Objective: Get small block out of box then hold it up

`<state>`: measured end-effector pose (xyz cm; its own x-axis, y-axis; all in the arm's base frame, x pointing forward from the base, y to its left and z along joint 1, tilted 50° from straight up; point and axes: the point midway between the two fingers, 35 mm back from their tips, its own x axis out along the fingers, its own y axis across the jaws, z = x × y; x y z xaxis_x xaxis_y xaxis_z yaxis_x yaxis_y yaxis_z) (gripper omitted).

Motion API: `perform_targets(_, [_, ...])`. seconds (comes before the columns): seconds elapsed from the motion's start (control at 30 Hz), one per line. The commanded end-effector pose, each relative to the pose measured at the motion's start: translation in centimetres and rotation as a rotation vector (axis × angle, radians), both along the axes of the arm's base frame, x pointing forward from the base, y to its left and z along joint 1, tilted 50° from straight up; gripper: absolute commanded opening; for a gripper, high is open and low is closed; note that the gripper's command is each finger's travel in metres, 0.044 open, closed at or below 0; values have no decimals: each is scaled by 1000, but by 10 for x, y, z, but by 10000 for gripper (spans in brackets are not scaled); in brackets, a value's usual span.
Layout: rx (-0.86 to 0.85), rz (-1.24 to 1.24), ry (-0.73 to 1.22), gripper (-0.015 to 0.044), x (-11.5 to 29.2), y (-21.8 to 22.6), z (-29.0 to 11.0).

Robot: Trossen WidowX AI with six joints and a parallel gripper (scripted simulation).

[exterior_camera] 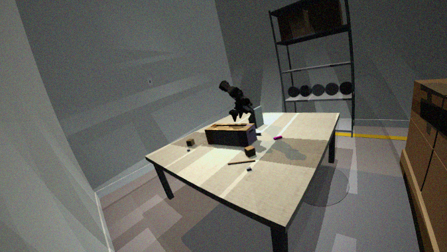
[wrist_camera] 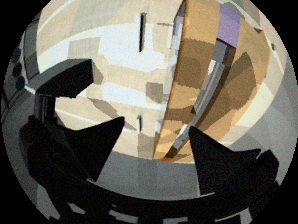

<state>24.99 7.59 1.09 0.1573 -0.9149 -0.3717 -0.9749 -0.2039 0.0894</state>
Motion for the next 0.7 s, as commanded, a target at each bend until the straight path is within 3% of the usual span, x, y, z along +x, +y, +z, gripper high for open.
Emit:
perform_targets(0.0, [-5,3,6,400,2,-5,-5])
perform_targets(0.67, [-4,4,6,400,10,-28,-28])
